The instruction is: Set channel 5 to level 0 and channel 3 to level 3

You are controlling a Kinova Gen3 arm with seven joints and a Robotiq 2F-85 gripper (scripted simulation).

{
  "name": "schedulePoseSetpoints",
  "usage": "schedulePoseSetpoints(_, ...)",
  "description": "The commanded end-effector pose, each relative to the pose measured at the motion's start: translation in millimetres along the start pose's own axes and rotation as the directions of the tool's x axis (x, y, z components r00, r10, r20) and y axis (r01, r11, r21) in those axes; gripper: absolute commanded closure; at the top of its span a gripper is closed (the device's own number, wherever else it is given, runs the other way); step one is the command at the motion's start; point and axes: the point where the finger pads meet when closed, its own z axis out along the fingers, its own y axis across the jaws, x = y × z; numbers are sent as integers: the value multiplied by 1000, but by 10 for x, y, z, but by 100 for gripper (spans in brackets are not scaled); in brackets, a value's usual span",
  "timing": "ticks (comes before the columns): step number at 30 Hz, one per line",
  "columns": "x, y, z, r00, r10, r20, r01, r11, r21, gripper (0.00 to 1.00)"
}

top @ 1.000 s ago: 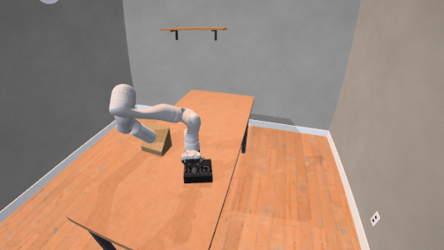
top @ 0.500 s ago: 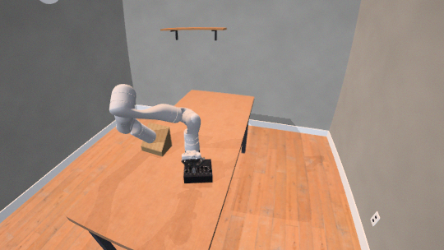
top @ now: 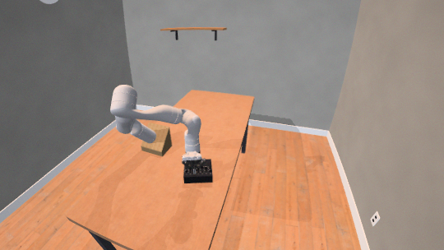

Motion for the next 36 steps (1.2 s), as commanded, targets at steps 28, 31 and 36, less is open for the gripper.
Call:
schedulePoseSetpoints(28, -5, 0, 54, 1000, 4, -2, -4, 1000, 1, 100)
schedulePoseSetpoints(31, -15, -1, 54, 1000, 4, -2, -4, 1000, 1, 100)
schedulePoseSetpoints(36, -38, -1, 54, 1000, 4, -2, -4, 1000, 1, 100)
